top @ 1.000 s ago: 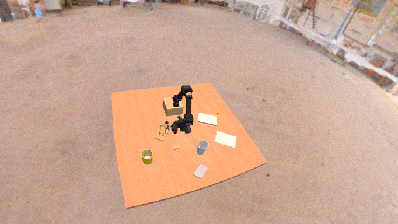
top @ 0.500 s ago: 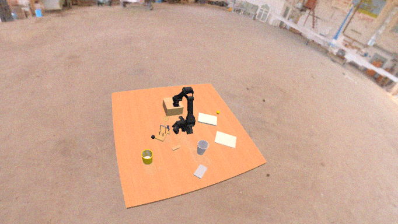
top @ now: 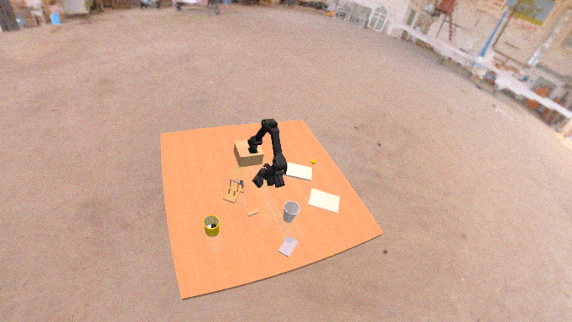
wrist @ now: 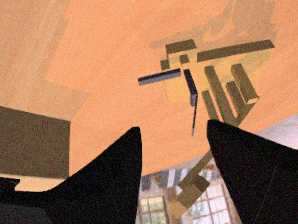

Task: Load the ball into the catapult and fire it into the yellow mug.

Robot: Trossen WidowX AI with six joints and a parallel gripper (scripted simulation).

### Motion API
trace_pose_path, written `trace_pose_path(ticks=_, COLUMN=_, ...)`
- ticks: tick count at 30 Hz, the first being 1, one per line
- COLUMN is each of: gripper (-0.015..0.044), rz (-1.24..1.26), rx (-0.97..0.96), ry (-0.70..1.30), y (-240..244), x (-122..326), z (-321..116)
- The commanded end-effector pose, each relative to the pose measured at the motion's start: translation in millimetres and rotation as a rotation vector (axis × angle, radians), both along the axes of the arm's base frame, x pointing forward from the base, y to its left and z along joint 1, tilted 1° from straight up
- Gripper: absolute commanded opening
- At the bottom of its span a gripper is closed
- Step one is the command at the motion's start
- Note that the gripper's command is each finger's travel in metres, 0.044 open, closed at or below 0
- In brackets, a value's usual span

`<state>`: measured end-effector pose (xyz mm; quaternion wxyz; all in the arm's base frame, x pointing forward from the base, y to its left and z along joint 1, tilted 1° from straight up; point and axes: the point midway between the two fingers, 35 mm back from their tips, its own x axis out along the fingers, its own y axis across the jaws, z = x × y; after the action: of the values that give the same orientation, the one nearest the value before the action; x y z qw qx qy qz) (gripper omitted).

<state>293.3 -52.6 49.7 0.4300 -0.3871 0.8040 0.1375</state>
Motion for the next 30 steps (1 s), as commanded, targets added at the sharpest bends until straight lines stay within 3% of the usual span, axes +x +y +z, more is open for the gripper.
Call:
trace_pose_path(ticks=1, gripper=0.0263, rz=-0.081, rx=0.024, ry=-0.087, y=-7.3, x=13.1, z=1.0)
trace_pose_path(ticks=8, gripper=0.044, rz=-0.241, rx=0.07, ry=-0.262, y=-27.5, x=40.3, z=5.9)
trace_pose_path(ticks=30, gripper=0.044, rz=-0.699, rx=0.19, ry=-0.841, y=-128.3, x=117.1, z=58.9)
